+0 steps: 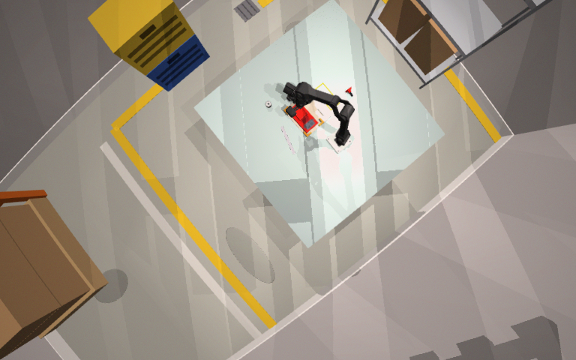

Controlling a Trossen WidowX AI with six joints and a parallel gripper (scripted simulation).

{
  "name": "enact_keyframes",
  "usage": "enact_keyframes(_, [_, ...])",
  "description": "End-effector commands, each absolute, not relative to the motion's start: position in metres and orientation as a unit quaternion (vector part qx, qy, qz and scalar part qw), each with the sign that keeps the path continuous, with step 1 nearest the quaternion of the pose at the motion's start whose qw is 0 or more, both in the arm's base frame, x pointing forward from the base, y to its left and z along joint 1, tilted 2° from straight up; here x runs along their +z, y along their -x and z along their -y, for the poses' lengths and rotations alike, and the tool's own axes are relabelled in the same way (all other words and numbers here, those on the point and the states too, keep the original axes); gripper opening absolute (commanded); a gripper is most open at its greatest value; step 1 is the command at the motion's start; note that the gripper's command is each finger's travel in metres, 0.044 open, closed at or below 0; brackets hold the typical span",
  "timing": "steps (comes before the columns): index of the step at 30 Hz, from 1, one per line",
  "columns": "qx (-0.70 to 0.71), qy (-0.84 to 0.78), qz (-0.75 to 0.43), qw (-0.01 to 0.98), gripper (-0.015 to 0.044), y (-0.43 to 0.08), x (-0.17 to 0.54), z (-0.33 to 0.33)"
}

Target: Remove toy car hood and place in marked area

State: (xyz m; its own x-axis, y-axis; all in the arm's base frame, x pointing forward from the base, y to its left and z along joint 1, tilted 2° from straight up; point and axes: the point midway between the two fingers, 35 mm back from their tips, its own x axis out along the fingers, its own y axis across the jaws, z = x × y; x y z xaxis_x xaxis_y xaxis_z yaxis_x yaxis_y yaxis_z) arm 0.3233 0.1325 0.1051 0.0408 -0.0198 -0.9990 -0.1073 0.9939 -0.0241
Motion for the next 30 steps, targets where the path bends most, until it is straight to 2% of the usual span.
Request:
enact_keyframes(1, [0.032,0.047,-0.696,0.716,0.044,-0.322,0.098,-0.132])
enact_keyframes(30, [0.032,0.047,-0.696,0.716,0.044,-0.322,0.08,-0.131])
